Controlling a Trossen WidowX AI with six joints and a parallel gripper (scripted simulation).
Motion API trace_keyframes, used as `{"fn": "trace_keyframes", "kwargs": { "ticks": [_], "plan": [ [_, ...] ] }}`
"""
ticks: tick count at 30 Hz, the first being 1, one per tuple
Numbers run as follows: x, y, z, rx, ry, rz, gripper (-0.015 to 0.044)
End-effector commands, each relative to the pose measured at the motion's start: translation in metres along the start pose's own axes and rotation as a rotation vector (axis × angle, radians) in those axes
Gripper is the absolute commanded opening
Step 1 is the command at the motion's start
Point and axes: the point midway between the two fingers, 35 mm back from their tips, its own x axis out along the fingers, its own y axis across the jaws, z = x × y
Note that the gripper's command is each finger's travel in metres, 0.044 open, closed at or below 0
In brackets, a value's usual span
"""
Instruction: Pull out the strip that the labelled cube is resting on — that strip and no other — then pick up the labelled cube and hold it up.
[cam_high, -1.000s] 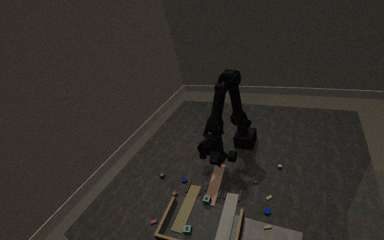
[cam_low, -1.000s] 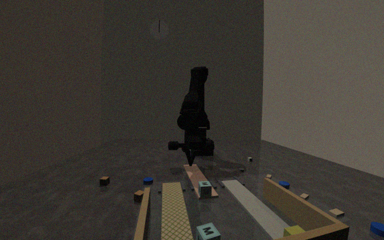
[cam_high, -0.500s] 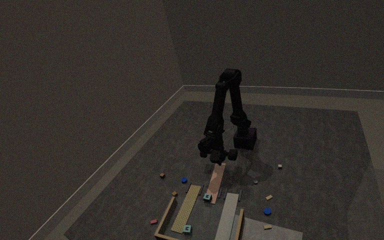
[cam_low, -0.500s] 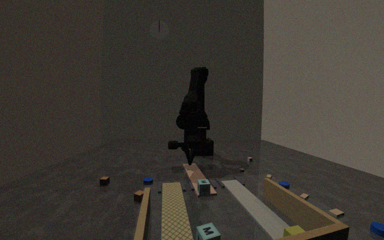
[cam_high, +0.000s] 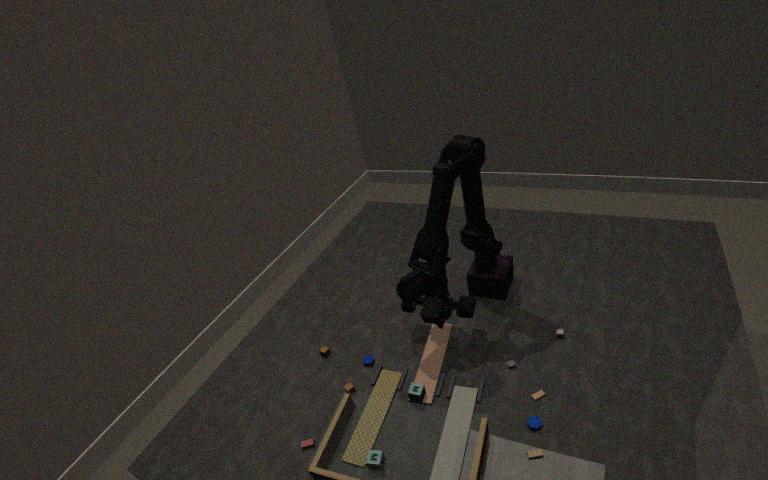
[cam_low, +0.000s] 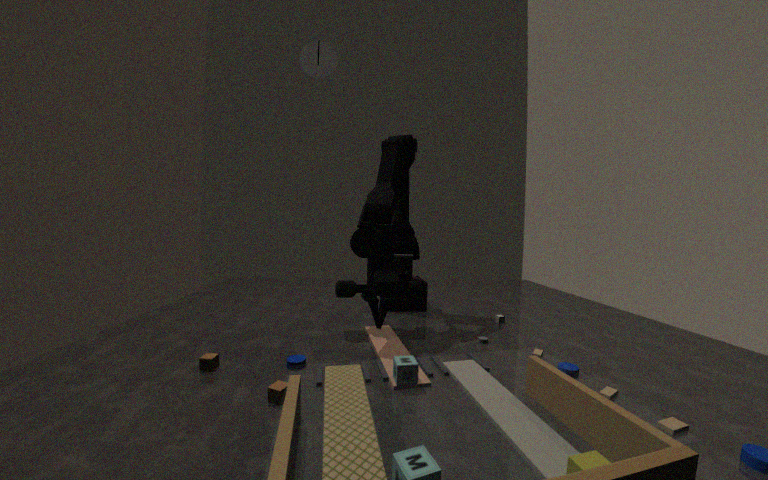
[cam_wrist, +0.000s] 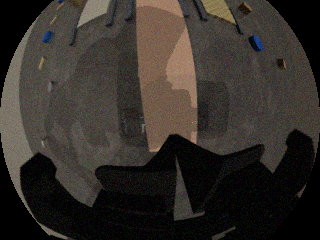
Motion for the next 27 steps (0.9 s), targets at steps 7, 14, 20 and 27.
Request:
{"fn": "trace_keyframes", "kwargs": {
  "ticks": [7,14,20,27],
  "plan": [
    [-0.042,-0.001,0.003,0.001,0.042,0.015,0.0],
    [-0.041,0.001,0.002,0.006,0.042,0.015,0.0026],
    [-0.039,0.003,0.024,0.057,0.041,0.014,0.0184],
    [-0.04,0.004,0.046,0.058,0.039,0.014,0.0368]
  ]
}}
